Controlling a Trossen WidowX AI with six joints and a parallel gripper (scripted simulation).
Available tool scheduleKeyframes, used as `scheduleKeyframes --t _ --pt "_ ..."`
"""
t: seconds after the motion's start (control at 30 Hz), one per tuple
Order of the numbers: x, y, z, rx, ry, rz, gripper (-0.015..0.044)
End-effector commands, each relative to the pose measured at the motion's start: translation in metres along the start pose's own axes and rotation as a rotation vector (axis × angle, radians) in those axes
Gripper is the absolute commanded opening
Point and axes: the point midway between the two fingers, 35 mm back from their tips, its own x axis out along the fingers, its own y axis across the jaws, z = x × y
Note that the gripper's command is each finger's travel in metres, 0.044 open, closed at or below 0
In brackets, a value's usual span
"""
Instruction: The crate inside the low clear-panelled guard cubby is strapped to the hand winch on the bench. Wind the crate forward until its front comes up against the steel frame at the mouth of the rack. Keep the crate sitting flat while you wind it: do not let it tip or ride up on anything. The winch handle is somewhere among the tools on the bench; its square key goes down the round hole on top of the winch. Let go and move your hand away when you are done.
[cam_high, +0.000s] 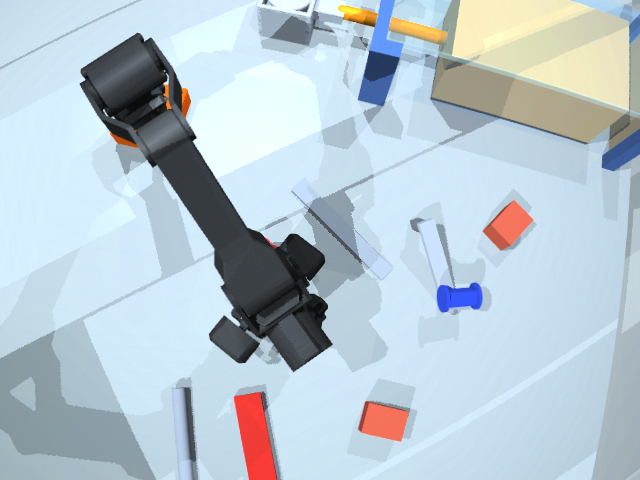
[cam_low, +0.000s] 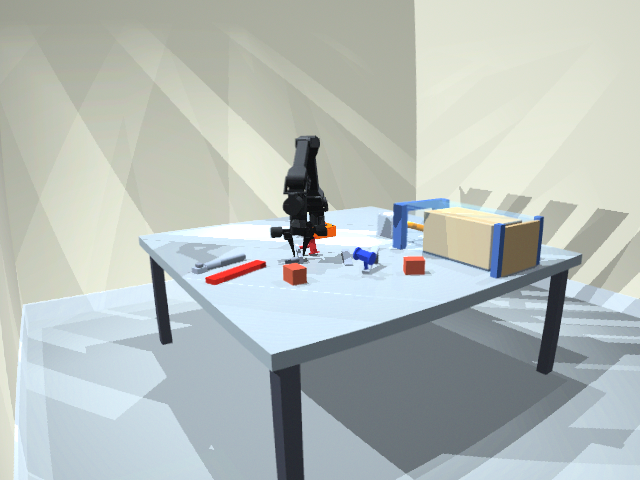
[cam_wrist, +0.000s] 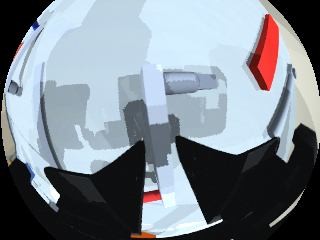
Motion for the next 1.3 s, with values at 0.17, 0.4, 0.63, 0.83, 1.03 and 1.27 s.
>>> scheduleKeyframes --t 0.17,0.4,0.63,0.83,1.03,1.27 --pt "-0.001 0.000 0.000 0.000 -0.001 0.000 0.0006" --pt "-0.001 0.000 0.000 0.000 -0.001 0.000 0.0000" --pt "-0.061 -0.003 0.011 -0.001 0.000 0.002 0.0000" --pt "-0.142 -0.002 0.004 -0.002 0.004 0.006 0.0000" --pt "-0.157 -0.001 0.001 -0.002 0.005 0.007 0.0000" --pt "-0.157 -0.001 0.001 -0.002 0.005 0.007 0.0000"
